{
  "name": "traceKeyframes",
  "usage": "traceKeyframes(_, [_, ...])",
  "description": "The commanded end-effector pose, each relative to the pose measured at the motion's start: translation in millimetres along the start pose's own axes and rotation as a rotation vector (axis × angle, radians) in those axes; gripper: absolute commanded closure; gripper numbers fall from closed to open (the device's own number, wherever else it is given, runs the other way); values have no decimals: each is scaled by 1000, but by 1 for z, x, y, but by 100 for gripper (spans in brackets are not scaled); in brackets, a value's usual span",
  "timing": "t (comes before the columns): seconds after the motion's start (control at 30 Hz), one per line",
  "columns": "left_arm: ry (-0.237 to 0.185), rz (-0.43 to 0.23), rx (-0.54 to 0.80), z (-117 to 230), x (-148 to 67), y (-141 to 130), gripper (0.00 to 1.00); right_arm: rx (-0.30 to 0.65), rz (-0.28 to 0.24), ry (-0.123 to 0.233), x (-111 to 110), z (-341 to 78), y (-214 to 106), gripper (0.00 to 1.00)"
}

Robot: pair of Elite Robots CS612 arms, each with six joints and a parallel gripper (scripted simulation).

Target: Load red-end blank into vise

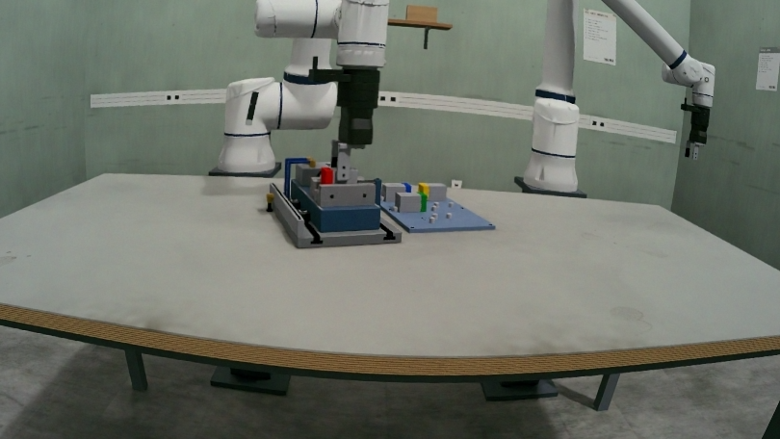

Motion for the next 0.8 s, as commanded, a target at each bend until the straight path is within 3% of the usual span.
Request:
traceKeyframes(0.0, [0,-1,0,0,-1,0,0,0,0,2,-1,-1,0,100])
traceKeyframes(0.77, [0,-1,0,0,-1,0,0,0,0,2,-1,-3,-4,100])
Point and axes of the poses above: on each arm, the point where the finger pads meet when closed, its own x axis out along the fingers, its own z axis across the jaws, y = z × x, the point moved 9 cm from there along -x, back along the fingers, and after that the axes turned 5 degrees about -x, right-handed, at the moved point
